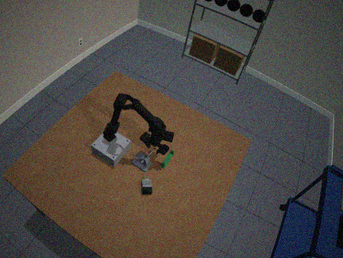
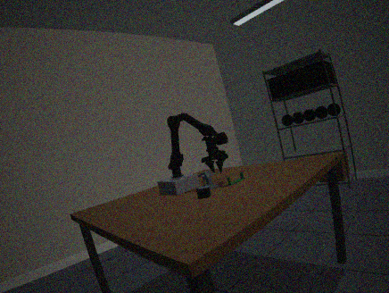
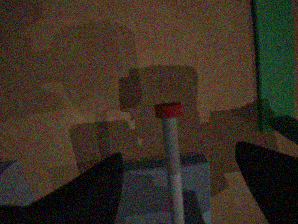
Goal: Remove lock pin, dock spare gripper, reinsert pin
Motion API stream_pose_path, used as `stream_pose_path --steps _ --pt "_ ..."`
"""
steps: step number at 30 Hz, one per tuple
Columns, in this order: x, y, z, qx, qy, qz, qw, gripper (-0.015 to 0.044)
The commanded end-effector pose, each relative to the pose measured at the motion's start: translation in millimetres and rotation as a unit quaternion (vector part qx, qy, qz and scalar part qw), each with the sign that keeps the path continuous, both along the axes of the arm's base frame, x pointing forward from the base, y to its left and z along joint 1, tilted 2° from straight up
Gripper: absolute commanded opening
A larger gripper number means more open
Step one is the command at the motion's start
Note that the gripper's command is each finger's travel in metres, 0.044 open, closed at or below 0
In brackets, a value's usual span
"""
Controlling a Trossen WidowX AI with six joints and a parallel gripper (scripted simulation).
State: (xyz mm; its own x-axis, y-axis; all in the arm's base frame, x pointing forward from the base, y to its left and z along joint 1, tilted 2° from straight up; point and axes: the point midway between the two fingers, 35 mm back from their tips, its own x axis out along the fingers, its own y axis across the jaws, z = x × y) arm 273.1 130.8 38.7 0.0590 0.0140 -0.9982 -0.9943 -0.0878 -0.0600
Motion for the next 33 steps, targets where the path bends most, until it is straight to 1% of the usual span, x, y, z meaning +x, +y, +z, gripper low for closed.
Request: stream_pose_path --steps 1,16,24,33 --pt "-1 1 -10 0.0 0.003 0.002 1.0 0.03" --pt "-1 1 -33 0.0 0.004 0.002 1.0 0.03" --pt "-2 1 -34 0.0 0.004 0.002 1.0 0.03" --pt "-2 1 -34 0.0 0.004 0.002 1.0 0.0064"
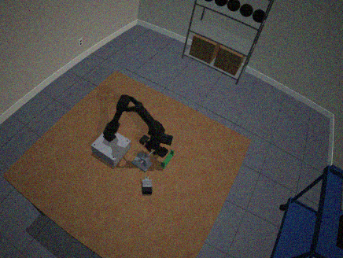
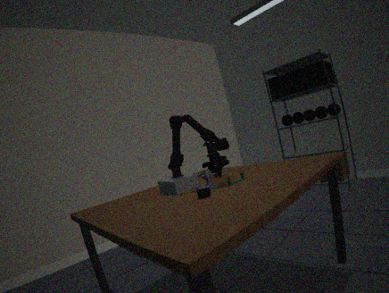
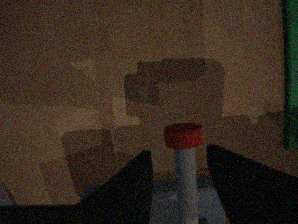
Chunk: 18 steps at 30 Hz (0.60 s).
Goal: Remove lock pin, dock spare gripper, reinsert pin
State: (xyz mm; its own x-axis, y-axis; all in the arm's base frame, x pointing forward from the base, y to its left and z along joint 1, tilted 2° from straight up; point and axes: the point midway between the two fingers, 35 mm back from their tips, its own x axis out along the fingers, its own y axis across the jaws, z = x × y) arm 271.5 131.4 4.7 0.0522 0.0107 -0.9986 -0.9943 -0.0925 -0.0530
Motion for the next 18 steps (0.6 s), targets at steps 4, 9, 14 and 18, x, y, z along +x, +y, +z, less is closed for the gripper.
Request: stream_pose_path --steps 4,9,14,18 --pt "0.1 0.6 -0.5 0.002 0.0 0.0 1.0 0.0" --pt "0.1 0.6 -0.5 0.002 0.0 0.0 1.0 0.0" --pt "0.0 1.0 0.1 0.006 0.001 0.001 1.0 0.0" --pt "-0.6 2.9 3.6 0.029 0.003 0.006 1.0 0.0"
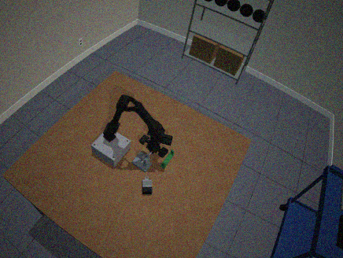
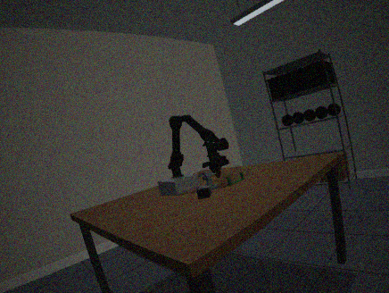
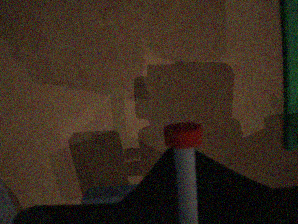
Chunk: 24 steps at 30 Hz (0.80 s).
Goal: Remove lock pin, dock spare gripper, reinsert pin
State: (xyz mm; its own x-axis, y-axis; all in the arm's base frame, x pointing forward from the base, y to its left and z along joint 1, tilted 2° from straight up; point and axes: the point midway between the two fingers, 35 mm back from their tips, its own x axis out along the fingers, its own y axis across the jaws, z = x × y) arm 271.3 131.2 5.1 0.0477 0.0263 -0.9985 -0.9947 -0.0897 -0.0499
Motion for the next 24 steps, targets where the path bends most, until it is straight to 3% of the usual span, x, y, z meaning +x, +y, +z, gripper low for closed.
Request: stream_pose_path --steps 1,24 --pt "-1 4 4 0.028 0.001 0.009 1.0 0.0" --pt "-2 17 10 0.057 0.006 0.015 0.998 0.0"
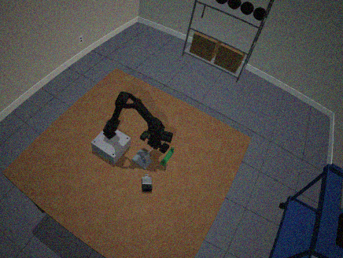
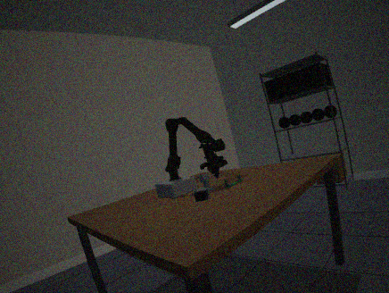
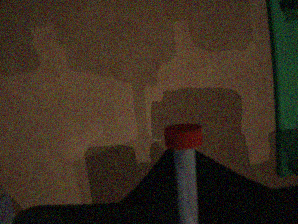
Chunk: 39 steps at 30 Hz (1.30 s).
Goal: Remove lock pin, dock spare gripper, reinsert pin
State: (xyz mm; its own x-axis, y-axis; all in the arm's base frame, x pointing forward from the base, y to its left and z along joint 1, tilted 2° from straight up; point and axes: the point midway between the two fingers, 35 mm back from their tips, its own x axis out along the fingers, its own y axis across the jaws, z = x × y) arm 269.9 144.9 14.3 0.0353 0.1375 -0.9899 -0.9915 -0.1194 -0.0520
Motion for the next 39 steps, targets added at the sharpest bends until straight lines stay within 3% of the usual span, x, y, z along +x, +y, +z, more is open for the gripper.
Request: stream_pose_path --steps 1,39 --pt "-1 4 1 0.001 0.001 -0.002 1.0 0.0" --pt "-4 33 2 0.0 -0.002 -0.003 1.0 0.0"
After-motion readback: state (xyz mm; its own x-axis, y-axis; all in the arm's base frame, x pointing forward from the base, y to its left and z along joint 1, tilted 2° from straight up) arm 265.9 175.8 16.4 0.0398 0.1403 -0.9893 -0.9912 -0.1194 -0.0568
